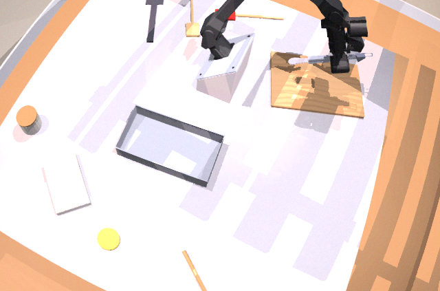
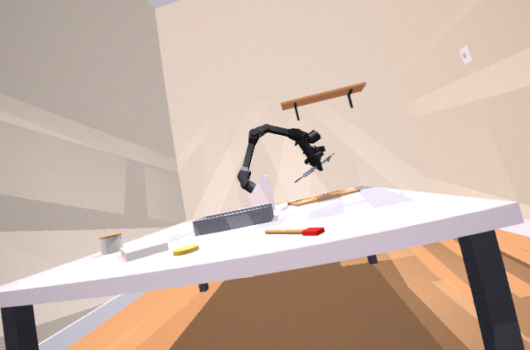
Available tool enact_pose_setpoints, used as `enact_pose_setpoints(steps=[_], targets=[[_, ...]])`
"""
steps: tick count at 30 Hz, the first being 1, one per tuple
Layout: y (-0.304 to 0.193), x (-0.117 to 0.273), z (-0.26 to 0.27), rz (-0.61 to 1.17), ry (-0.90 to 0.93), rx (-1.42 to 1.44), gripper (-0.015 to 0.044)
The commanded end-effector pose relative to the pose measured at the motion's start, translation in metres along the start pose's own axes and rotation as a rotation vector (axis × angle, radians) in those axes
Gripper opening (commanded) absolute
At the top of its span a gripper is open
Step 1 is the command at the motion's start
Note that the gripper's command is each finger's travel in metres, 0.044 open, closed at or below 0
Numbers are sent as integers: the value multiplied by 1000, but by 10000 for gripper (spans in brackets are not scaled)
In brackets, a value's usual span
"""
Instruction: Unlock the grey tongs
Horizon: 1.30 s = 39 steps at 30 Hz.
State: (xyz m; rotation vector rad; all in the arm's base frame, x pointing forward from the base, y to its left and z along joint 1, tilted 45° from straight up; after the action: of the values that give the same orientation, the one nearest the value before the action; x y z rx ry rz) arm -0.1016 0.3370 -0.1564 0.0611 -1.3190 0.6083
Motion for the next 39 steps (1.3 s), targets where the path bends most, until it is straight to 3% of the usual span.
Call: enact_pose_setpoints(steps=[1,25,39], targets=[[3,2,0,53,8,7,-150],[1,8,6,354,84,10,-150],[0,5,7,362,86,10,-150]])
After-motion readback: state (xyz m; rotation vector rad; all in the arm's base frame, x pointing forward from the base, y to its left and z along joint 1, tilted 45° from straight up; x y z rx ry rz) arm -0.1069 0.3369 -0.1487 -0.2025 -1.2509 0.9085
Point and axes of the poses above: the point midway between the two fingers, 35 mm back from their tips, its own x axis back along the fingers, its own z axis across the jaws, y = z × x, the point moved 5 cm from there along x, back along the fingers, and after that the axes turned 11 degrees about x, right-handed, at the moved point
